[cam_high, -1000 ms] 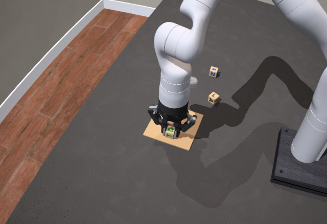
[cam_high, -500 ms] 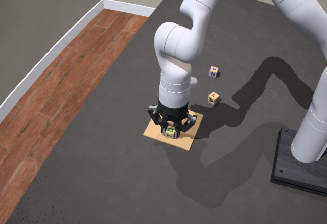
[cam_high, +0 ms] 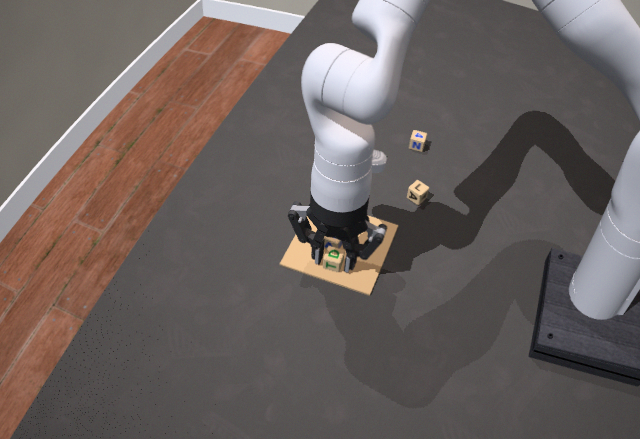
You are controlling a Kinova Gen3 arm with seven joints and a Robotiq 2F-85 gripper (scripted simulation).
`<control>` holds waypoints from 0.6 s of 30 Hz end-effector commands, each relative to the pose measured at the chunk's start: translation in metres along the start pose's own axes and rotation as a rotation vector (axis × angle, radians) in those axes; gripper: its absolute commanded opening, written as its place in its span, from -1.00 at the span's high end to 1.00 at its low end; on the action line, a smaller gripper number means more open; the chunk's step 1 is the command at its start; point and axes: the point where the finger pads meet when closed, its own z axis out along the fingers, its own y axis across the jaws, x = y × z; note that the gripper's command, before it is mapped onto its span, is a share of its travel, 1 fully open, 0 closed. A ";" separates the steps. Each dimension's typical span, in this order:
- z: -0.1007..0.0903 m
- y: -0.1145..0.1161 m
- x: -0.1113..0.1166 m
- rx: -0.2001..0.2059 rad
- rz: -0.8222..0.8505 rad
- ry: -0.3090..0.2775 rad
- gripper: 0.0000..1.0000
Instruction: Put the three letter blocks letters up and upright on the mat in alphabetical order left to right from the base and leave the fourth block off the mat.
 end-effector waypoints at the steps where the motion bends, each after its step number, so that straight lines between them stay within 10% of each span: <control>1: -0.001 0.000 0.000 0.002 0.000 0.000 0.18; 18: -0.033 0.000 0.000 0.002 0.000 0.000 0.18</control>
